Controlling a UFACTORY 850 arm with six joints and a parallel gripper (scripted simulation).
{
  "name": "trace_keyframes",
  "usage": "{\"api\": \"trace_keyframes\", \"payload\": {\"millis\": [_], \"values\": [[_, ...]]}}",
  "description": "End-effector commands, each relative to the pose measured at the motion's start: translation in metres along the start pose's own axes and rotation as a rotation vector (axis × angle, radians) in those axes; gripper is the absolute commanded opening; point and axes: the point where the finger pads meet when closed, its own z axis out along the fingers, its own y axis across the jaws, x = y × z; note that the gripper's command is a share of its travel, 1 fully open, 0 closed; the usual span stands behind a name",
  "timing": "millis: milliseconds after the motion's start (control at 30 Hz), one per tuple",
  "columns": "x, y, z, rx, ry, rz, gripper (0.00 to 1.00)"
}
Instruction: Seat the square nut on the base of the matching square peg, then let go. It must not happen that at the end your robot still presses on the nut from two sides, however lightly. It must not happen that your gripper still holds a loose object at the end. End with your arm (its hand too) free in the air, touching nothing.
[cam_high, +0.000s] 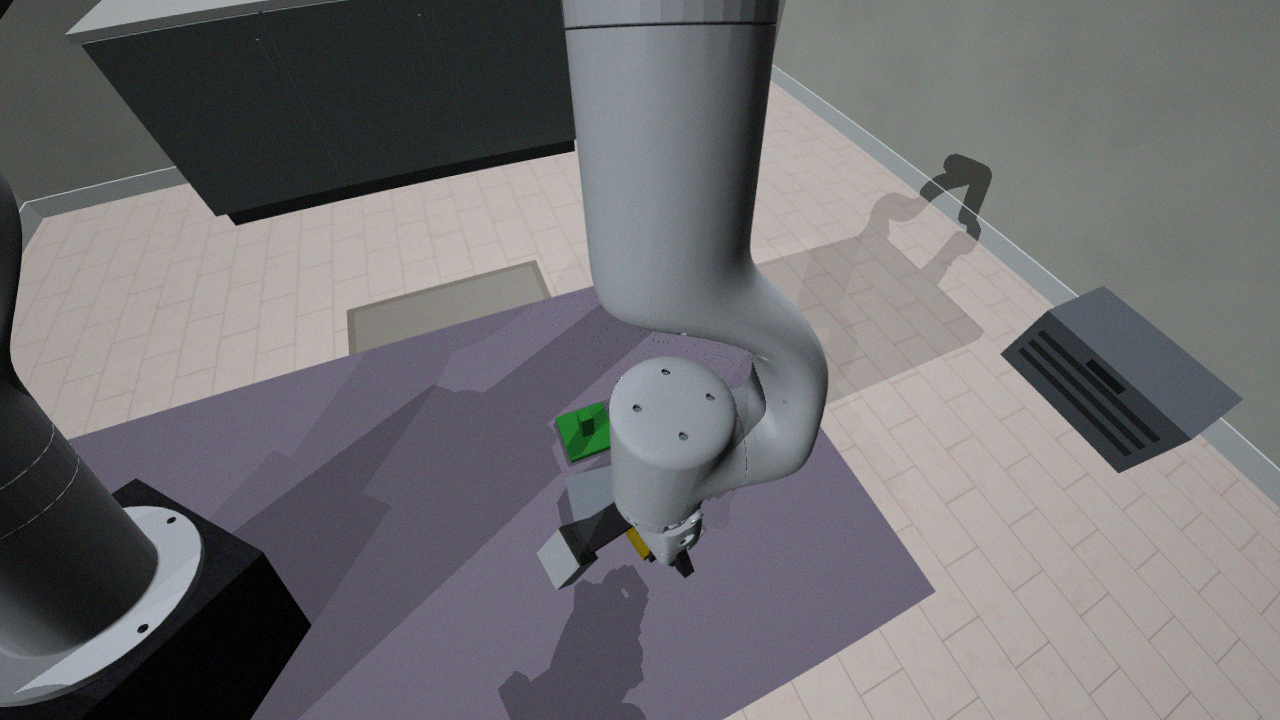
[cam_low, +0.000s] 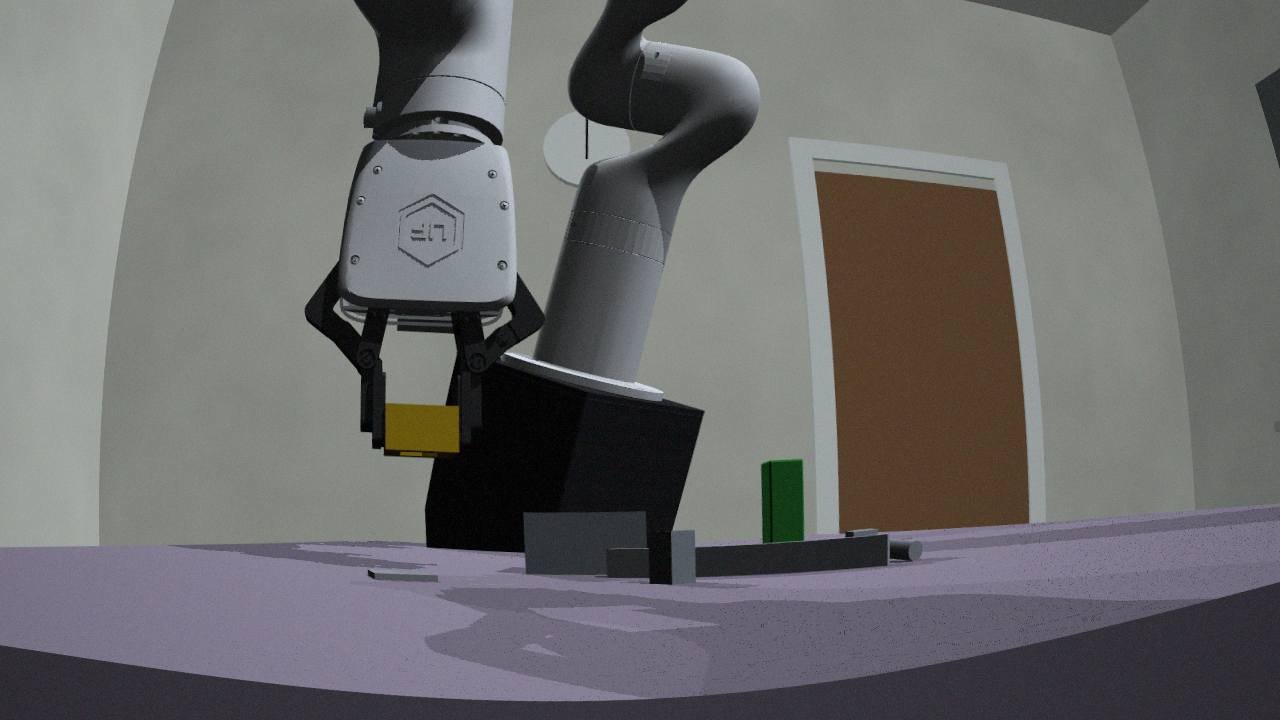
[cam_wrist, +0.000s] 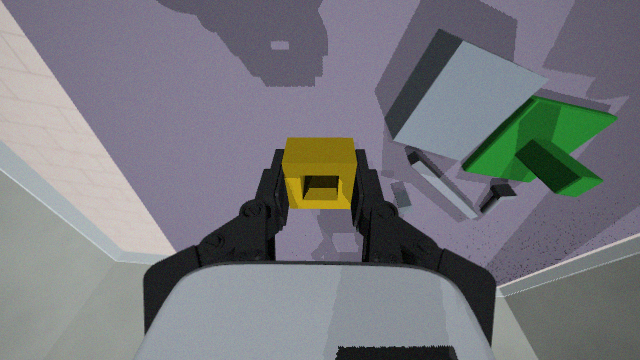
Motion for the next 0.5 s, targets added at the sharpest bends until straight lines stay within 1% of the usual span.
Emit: {"api": "trace_keyframes", "payload": {"millis": [0,67,100,133,200,267,367,467], "values": [[0.000,0.000,-0.004,0.000,0.000,0.000,0.00],[-0.001,0.003,-0.004,0.000,0.000,0.003,0.00],[-0.003,0.010,-0.004,0.000,0.000,0.010,0.00],[-0.007,0.020,-0.004,0.000,-0.001,0.021,0.00],[-0.016,0.055,-0.003,0.001,-0.002,0.057,0.00],[-0.016,0.055,-0.003,0.001,-0.002,0.057,0.00],[-0.027,0.123,-0.003,0.000,-0.003,0.128,0.00],[-0.027,0.168,-0.004,-0.001,-0.001,0.187,0.00]]}}
